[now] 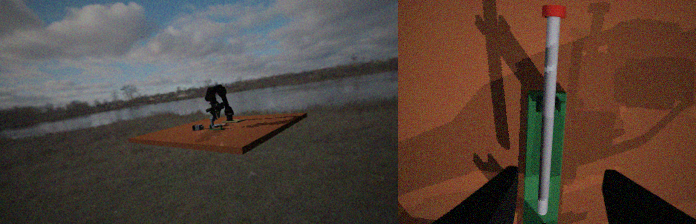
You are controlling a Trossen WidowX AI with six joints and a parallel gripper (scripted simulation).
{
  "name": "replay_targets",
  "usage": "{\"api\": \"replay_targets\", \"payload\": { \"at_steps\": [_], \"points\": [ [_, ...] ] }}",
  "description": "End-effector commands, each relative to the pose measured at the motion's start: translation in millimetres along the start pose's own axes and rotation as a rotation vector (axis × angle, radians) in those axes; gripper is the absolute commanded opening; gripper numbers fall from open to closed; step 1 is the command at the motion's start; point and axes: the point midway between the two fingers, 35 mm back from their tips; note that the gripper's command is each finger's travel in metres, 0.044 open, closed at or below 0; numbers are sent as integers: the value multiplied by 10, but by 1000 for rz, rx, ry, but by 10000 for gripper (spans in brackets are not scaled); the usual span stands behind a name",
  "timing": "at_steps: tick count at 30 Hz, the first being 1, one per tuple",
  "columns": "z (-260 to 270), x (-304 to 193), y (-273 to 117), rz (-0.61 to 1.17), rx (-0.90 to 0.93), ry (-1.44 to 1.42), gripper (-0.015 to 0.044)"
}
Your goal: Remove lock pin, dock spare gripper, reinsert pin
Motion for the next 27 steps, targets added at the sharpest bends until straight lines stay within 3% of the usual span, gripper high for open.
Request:
{"api": "replay_targets", "payload": {
  "at_steps": [1, 27],
  "points": [
    [38, -32, 232, 4, 1, -5, 180],
    [48, -86, 610, 4, 1, -5, 180]
  ]
}}
Point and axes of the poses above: the point midway between the two fingers, 35 mm back from their tips, its own y axis out along the fingers, its own z axis across the jaws, x = y × z, and after that the axes turned 14 degrees about -y, right-handed
